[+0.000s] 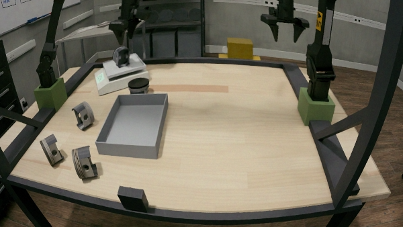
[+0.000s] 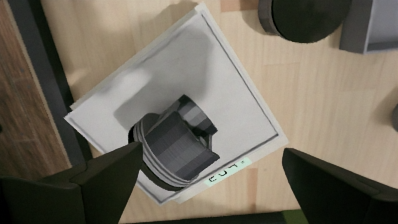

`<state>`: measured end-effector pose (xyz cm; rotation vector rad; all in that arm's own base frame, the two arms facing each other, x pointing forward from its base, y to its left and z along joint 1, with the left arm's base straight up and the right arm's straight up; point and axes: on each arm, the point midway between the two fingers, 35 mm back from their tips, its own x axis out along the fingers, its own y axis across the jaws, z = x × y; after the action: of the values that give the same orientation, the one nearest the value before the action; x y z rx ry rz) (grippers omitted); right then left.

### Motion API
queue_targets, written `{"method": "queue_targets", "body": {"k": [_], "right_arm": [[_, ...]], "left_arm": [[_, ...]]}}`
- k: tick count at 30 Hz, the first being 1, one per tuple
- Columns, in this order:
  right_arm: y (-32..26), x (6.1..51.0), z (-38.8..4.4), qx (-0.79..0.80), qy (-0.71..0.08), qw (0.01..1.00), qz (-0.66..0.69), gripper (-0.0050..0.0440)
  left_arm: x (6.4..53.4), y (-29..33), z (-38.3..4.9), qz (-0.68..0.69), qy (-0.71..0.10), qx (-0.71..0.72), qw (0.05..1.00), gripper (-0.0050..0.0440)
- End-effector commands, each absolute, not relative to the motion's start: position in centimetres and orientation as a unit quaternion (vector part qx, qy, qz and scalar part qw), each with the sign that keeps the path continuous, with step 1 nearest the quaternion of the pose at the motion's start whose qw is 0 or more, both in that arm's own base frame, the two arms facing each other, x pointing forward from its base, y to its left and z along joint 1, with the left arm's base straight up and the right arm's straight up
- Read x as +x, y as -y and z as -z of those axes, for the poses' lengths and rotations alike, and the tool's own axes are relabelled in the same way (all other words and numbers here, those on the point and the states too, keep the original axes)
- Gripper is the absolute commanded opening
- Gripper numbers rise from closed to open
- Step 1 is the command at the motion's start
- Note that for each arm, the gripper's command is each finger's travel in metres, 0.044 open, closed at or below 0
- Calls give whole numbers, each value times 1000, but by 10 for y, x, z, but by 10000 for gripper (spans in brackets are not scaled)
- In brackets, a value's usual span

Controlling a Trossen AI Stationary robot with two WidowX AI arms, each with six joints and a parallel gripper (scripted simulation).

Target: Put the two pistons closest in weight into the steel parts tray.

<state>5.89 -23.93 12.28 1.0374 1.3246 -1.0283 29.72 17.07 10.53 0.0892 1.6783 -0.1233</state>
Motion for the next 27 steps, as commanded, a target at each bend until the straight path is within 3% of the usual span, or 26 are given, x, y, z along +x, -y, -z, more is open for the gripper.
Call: {"method": "queue_targets", "body": {"k": [1, 27], "right_arm": [[244, 61, -131, 430, -552, 563, 439, 400], [244, 61, -131, 430, -552, 563, 439, 400]], "left_arm": [[303, -172, -115, 90, -736, 87, 665, 378], [303, -172, -115, 291, -709, 279, 578, 378]]}}
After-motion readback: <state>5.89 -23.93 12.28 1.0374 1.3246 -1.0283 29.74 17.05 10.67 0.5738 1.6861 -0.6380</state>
